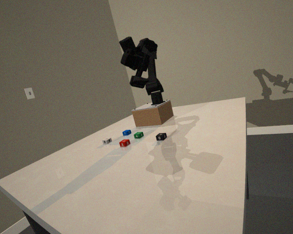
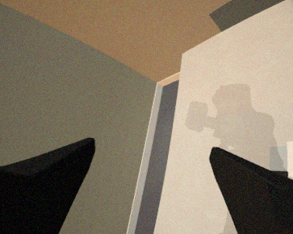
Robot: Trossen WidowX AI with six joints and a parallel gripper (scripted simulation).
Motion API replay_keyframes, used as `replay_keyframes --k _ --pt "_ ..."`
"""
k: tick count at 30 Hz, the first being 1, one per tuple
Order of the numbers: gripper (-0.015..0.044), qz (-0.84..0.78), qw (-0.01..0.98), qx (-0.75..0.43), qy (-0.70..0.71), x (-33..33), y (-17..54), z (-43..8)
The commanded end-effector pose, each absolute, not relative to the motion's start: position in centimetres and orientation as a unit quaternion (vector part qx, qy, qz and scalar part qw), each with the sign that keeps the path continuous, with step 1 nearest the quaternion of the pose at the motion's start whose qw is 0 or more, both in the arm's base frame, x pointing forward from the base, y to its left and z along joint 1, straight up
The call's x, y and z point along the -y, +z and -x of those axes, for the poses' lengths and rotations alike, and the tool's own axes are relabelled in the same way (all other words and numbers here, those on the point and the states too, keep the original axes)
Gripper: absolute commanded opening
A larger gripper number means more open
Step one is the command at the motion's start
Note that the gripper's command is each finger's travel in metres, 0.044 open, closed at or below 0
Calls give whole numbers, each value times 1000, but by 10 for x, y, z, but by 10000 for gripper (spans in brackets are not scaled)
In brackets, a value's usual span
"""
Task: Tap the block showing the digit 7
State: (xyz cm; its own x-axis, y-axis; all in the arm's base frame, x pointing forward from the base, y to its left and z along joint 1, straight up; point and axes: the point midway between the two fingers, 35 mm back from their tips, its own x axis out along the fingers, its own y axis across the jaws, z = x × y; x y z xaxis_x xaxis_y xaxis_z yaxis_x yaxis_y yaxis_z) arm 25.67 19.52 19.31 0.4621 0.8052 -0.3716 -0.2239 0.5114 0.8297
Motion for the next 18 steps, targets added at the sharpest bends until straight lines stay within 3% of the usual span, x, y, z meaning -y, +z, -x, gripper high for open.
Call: replay_keyframes --k 1,9,18 --pt "400 -272 838 -421 216 -136 151 -292" --pt "400 -127 849 -503 95 -47 102 -295" --pt "400 20 762 -646 42 44 67 -250"
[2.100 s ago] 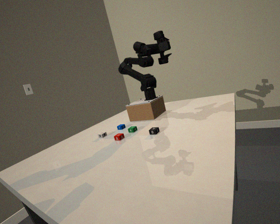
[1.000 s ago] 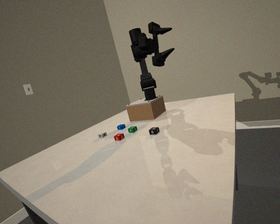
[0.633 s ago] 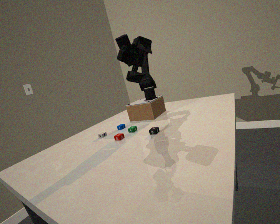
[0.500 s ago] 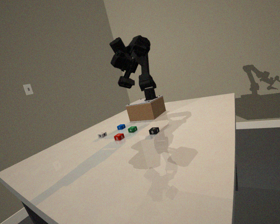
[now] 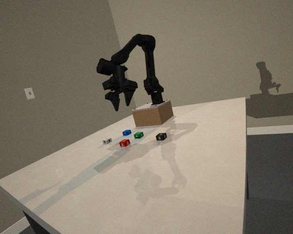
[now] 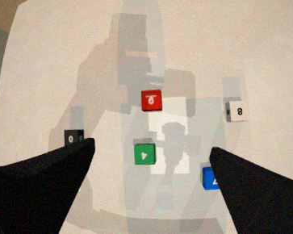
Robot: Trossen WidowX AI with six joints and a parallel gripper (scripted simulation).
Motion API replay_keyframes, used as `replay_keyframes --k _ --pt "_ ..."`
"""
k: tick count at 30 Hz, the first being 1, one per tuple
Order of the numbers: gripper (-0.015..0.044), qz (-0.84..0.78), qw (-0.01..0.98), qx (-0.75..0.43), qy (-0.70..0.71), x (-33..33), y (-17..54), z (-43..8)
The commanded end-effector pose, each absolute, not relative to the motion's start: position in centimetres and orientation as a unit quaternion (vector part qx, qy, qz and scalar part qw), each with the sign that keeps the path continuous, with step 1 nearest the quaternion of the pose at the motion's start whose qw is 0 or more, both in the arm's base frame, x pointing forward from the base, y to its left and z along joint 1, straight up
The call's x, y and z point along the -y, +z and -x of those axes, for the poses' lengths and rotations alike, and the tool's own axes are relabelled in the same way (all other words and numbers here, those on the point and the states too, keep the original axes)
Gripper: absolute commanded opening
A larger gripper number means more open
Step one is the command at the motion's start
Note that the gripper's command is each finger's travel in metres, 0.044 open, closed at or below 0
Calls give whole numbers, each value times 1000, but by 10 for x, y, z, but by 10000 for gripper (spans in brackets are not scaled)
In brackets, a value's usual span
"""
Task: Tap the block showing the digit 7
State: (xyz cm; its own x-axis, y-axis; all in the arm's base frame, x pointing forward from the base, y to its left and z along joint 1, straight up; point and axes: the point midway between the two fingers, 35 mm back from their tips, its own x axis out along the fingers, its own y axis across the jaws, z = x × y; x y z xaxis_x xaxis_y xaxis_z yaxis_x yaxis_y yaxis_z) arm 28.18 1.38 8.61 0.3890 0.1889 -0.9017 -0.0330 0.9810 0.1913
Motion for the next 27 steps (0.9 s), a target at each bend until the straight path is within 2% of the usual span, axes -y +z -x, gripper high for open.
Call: replay_keyframes --k 1,5,27 --pt "400 34 746 -663 44 53 65 -242" --pt "400 57 714 -696 51 69 62 -227" --pt "400 57 714 -696 51 69 62 -227"
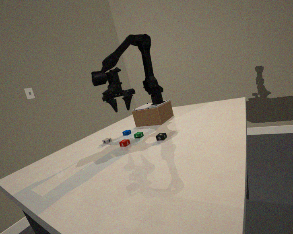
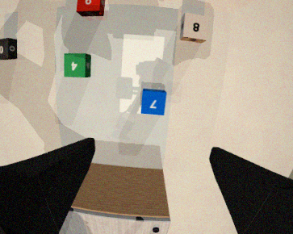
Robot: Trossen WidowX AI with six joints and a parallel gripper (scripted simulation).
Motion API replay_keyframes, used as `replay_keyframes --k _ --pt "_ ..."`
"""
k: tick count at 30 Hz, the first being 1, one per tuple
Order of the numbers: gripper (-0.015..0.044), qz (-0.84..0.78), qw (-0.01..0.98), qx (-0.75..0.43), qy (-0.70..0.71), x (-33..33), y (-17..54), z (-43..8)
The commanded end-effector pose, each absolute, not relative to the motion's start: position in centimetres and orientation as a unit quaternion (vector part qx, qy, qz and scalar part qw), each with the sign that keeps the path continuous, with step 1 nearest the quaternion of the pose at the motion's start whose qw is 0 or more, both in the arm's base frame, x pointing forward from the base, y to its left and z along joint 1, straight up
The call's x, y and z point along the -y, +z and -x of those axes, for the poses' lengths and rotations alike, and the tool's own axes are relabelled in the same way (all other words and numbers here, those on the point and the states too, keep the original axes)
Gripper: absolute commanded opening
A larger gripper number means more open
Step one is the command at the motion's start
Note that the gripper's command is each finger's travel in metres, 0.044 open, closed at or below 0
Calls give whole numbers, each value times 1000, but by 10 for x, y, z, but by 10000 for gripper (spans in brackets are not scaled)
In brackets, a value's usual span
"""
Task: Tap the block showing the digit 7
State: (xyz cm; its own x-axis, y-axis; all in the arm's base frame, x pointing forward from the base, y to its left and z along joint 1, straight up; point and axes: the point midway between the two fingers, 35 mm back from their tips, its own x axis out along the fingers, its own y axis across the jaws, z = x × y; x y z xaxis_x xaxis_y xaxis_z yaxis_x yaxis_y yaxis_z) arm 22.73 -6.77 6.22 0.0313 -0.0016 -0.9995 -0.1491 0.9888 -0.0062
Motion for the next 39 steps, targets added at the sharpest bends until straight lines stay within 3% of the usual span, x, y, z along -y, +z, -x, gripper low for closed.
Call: replay_keyframes --k 1,5,14,20,39 --pt "400 57 714 -696 51 69 62 -227" --pt "400 57 714 -696 51 69 62 -227" --pt "164 57 714 -696 52 69 -14 -229" --pt "20 57 714 -696 51 69 -19 -228" --pt "20 57 713 -696 51 69 -30 -229"
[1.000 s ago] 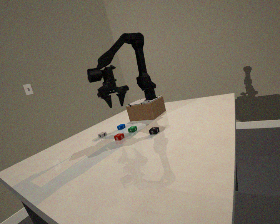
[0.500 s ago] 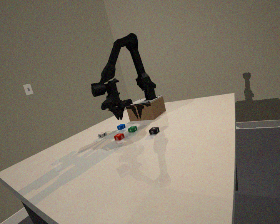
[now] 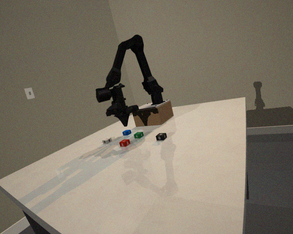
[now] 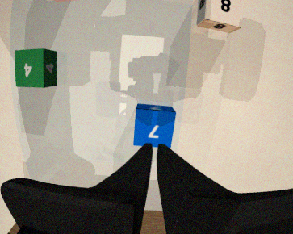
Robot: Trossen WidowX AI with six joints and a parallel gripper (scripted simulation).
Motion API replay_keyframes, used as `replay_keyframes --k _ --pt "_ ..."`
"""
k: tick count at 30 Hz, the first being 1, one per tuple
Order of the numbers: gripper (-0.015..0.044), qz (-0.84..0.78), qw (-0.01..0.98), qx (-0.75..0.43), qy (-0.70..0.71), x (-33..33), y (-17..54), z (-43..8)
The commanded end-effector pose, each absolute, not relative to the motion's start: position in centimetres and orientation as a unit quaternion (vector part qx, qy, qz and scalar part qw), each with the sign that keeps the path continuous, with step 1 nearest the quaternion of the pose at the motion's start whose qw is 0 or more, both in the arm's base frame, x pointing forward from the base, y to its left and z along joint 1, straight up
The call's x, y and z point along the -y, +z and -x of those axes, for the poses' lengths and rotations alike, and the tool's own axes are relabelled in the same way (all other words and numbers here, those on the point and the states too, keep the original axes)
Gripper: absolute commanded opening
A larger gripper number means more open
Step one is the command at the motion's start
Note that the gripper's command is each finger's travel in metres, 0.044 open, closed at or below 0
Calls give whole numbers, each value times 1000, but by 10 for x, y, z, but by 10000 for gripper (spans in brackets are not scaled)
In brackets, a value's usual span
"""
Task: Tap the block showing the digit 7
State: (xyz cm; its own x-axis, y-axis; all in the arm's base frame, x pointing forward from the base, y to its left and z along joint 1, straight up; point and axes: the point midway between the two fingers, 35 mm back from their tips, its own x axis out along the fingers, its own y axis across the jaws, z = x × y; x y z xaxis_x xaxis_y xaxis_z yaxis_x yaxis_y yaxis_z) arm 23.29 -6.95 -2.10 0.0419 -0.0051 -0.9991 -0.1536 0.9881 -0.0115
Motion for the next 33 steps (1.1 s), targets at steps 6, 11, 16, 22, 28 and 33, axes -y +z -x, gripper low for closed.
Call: replay_keyframes --k 6,11,16,22,28,33 --pt "20 57 713 -697 51 69 -39 -229" --pt "20 57 713 -697 51 69 -47 -229" --pt "20 57 713 -697 51 69 -50 -229" --pt "20 57 713 -697 51 69 -50 -229" --pt "20 57 714 -696 51 69 -19 -228" --pt "46 57 714 -696 51 68 -19 -229"
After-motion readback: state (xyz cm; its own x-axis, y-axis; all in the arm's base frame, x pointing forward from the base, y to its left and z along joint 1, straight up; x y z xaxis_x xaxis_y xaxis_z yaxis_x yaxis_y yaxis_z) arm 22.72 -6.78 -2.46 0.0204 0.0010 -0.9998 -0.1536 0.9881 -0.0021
